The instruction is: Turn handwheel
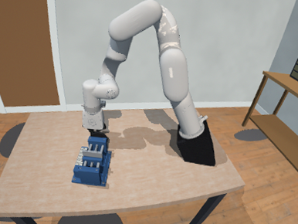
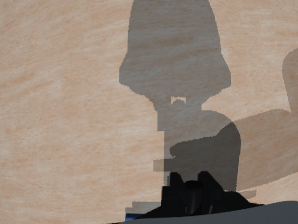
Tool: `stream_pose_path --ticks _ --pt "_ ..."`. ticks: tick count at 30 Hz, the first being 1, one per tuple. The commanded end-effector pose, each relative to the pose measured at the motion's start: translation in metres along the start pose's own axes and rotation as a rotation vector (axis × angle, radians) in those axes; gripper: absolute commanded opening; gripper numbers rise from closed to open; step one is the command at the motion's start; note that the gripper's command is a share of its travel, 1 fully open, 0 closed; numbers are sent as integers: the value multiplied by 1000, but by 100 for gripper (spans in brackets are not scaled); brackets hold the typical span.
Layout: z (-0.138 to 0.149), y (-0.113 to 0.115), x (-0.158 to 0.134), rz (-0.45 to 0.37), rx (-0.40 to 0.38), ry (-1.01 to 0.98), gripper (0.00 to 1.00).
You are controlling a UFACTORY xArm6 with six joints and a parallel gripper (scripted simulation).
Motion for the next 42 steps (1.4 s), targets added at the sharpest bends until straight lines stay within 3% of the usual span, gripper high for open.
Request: stream_pose_path --ticks 1,21,42 --pt "5 -9 0 3 -2 1 6" --pt "31 -21 3 2 -2 1 6" --pt "58 2 6 3 -2 1 6"
Point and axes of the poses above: the point where the finger pads meet when closed, its own y axis back along the fingers, its own z axis across the jaws, x = y × z, the point moved 4 cm from there along y, back along the fingers, and after that the axes turned 6 degrees about -y, right-handed, at the moved point
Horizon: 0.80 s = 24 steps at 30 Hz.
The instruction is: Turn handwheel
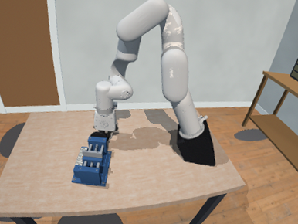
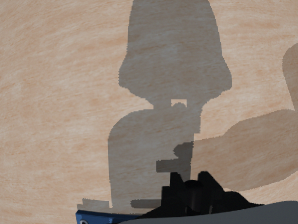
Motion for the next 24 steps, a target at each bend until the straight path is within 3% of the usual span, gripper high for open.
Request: stream_pose_path --ticks 1,24 --pt "1 5 0 -1 0 0 6" --pt "-8 34 -1 -1 0 0 6"
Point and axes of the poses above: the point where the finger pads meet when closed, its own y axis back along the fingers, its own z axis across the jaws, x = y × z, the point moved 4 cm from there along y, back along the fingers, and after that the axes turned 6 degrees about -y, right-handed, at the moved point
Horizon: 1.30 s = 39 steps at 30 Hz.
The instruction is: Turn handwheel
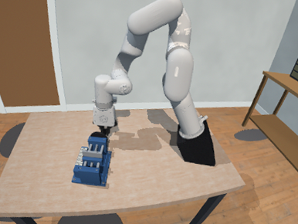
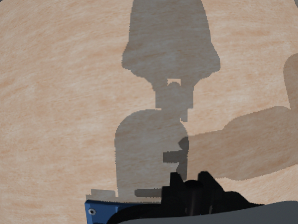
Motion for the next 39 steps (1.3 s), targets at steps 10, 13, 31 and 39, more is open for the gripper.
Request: stream_pose_path --ticks 10,13,31,39 --pt "-20 13 -2 -2 3 0 6" --pt "-25 13 -3 -2 3 0 6" --pt "-45 7 -5 -2 3 0 6" --pt "-49 3 -5 -2 3 0 6"
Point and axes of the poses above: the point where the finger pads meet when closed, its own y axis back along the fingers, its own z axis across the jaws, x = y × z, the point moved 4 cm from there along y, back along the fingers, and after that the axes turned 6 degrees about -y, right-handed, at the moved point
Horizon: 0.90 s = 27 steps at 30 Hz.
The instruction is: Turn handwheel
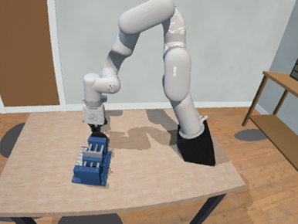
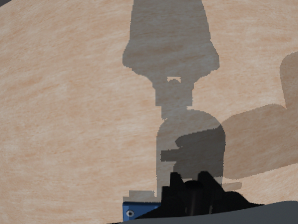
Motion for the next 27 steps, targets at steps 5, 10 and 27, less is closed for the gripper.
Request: stream_pose_path --ticks 5,10,27 --pt "-3 -3 0 0 0 0 6" --pt "-5 -6 -1 0 0 0 6" --pt "-7 -13 -1 0 0 0 6"
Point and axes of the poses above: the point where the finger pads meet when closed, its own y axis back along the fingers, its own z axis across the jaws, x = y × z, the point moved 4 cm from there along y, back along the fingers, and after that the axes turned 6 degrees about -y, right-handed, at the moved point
